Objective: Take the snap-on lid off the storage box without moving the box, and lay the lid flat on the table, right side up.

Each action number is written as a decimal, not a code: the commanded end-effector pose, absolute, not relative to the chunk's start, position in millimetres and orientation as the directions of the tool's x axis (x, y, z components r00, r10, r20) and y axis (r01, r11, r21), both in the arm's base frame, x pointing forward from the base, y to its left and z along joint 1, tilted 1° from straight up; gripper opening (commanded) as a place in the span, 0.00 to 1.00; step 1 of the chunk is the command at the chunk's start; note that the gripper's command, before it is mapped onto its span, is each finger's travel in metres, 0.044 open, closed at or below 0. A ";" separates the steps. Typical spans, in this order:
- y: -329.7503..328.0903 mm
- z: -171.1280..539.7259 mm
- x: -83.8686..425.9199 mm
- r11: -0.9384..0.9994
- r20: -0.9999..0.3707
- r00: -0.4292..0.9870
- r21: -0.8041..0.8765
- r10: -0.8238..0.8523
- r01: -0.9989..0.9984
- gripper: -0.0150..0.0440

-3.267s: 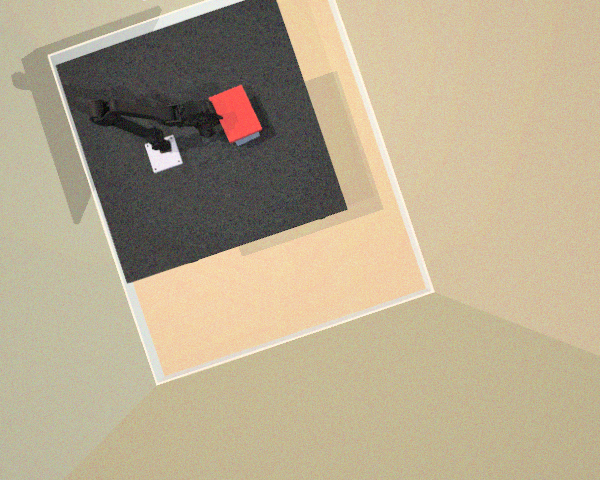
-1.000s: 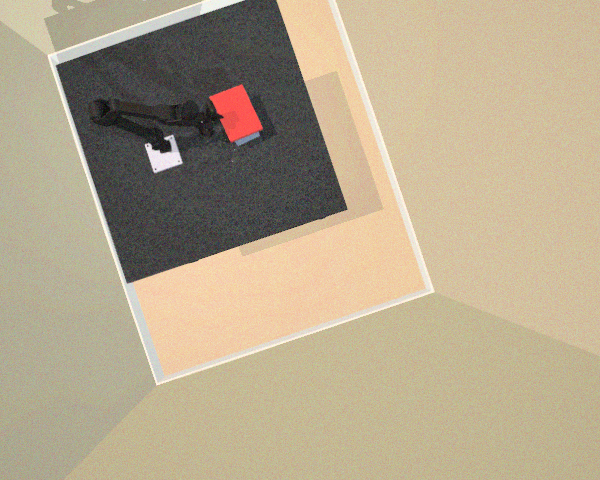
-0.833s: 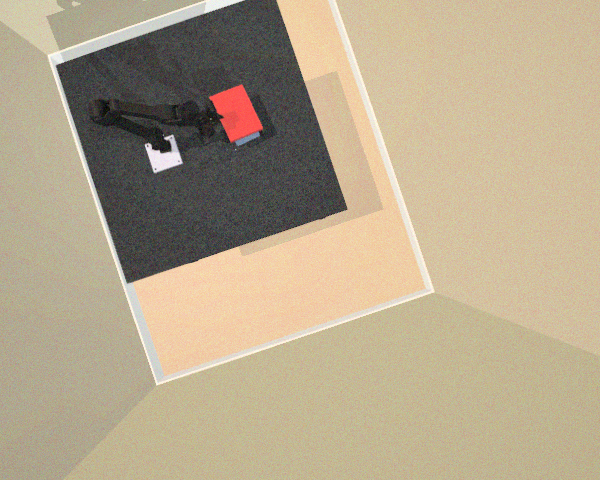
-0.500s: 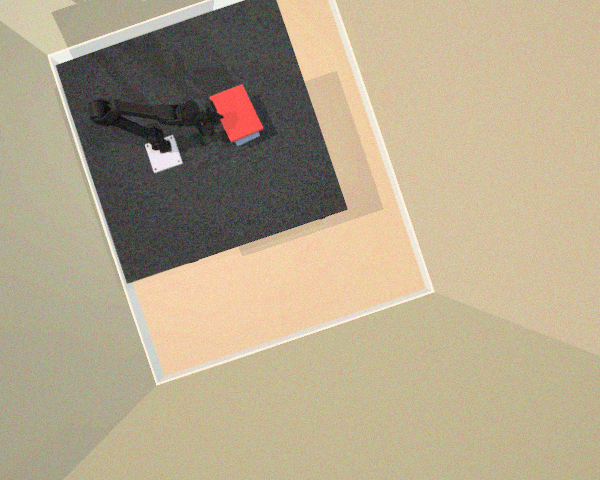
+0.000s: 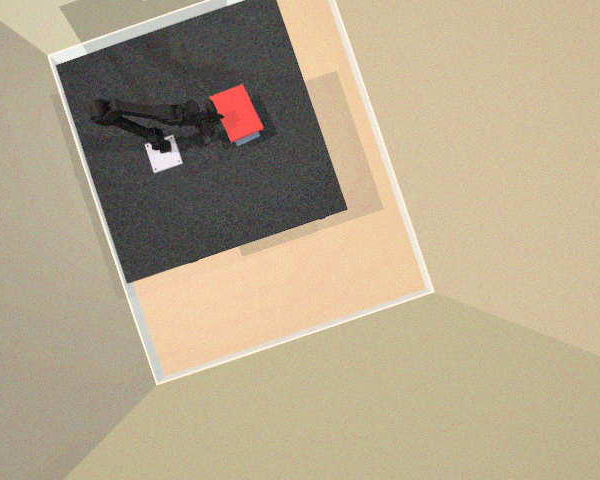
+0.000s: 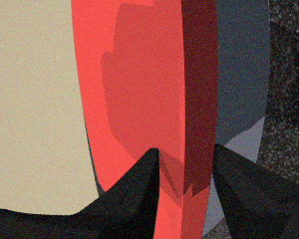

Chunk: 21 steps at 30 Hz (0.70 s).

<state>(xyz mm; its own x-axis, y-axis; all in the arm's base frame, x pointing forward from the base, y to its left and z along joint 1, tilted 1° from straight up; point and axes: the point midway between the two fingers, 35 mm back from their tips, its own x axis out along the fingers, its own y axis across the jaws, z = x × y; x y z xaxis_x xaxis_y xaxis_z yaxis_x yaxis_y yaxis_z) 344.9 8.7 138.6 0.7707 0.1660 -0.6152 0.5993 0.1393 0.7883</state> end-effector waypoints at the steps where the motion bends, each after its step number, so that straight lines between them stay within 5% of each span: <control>1: 8.3 138.8 345.5 0.135 -0.615 0.772 0.789 0.163 0.600 0.25; 21: 9.4 159.1 346.7 0.134 -0.616 0.772 0.788 0.159 0.601 0.25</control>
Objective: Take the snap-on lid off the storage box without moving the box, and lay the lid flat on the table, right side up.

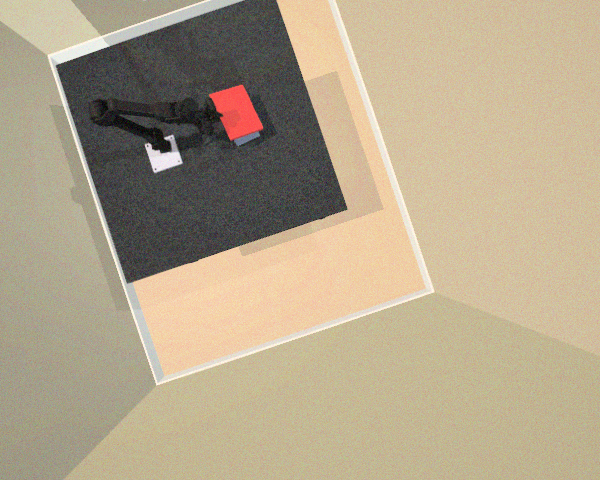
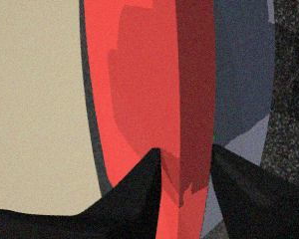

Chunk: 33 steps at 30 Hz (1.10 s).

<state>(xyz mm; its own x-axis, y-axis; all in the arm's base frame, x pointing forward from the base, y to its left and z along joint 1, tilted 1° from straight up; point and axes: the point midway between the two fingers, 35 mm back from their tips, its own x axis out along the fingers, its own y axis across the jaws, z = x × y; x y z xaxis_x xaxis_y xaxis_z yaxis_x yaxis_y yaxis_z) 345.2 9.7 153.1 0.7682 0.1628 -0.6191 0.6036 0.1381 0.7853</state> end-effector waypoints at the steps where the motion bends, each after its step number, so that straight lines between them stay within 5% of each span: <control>1: 9.5 160.5 347.0 0.134 -0.616 0.772 0.788 0.159 0.601 0.25; 33: 13.4 203.2 363.9 0.134 -0.614 0.773 0.789 0.159 0.600 0.25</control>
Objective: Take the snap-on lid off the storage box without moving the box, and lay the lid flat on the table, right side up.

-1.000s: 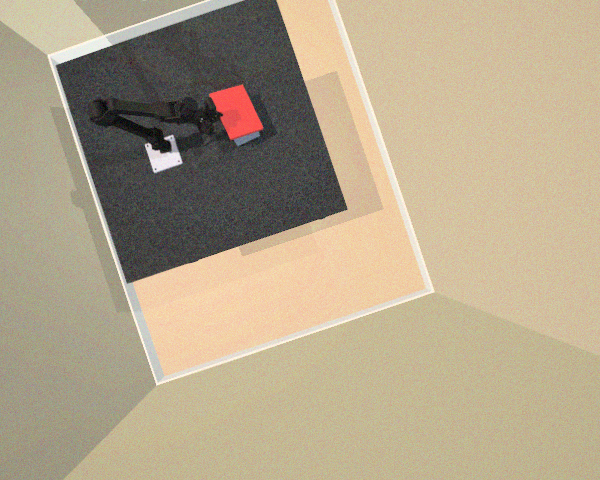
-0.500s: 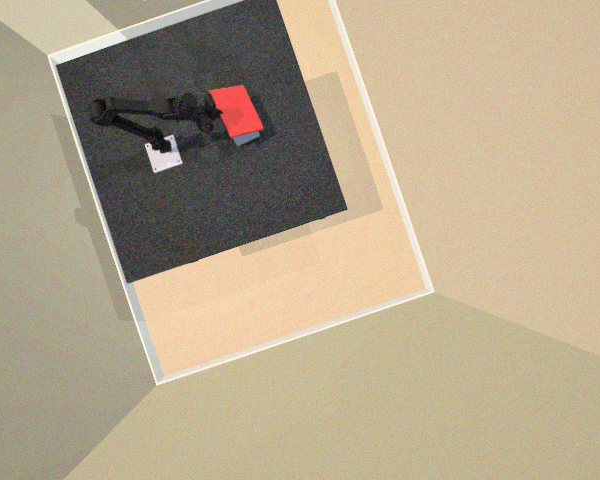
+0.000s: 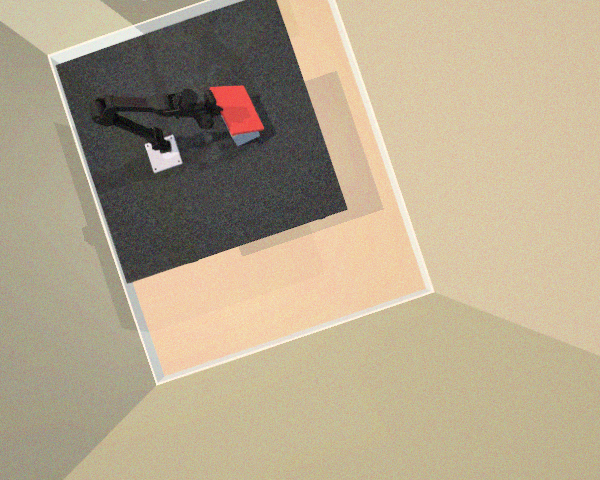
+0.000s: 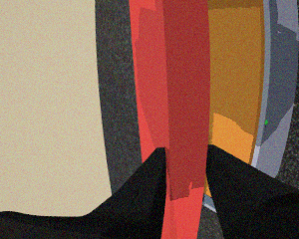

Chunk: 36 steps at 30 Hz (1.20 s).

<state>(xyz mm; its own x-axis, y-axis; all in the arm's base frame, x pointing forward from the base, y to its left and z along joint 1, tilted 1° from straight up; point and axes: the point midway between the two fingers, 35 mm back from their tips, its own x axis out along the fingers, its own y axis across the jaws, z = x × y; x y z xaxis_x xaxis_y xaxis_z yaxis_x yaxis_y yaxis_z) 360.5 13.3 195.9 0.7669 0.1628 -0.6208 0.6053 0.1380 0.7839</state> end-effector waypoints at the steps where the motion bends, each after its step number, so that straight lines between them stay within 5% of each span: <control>1: 13.6 204.6 364.8 0.134 -0.614 0.773 0.789 0.160 0.600 0.25; 36: 17.7 251.1 382.2 0.133 -0.613 0.774 0.790 0.160 0.598 0.25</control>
